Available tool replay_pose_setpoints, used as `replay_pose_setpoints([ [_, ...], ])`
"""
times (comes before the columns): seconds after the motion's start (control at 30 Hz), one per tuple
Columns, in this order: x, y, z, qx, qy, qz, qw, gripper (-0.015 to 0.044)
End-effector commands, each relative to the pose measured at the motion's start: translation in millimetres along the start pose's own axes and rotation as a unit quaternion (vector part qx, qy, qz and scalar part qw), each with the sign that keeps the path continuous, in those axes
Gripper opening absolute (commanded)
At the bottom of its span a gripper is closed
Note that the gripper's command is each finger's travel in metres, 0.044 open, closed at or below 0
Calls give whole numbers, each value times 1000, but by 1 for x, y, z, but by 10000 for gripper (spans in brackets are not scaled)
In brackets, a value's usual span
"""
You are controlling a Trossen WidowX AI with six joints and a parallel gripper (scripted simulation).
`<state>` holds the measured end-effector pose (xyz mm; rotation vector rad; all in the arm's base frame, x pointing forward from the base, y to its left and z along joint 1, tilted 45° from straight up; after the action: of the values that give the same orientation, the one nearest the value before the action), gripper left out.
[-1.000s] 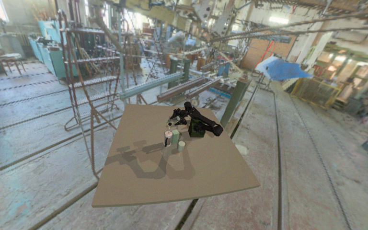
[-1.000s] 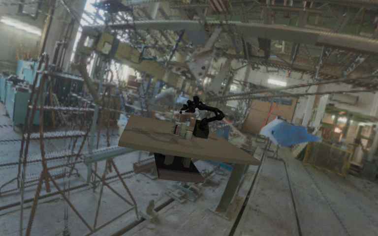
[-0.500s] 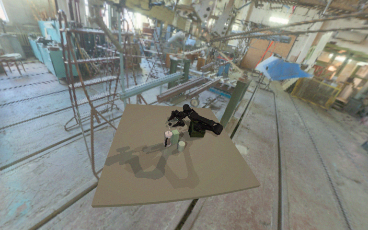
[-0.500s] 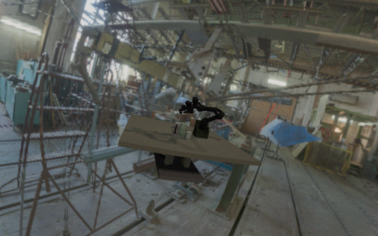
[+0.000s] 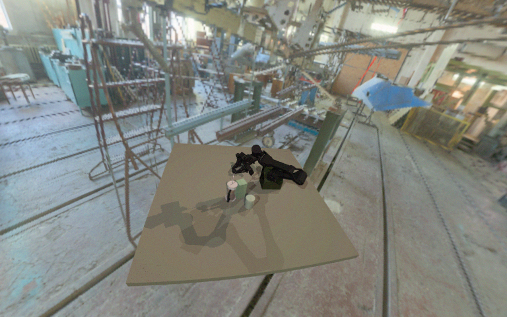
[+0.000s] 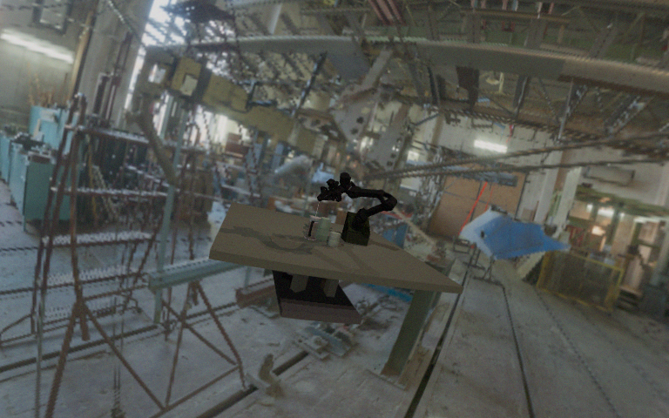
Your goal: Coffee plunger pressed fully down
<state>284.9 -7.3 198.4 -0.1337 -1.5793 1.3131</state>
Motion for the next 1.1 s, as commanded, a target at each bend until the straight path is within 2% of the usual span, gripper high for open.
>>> replay_pose_setpoints([
  [0.0,-1,0,0,-1,1,-3,1000,118],
  [1.07,-5,27,-22,3,3,-2,1000,117],
])
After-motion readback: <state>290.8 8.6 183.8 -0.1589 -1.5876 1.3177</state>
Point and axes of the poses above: the point midway between the two fingers, 35 mm back from their tips, its own z axis back along the fingers, its own x axis across the jaws, y = z × x, the point moved 2 cm from there along z, back along the fingers, and after that the axes turned 2 degrees about z, right-handed, at the moved point
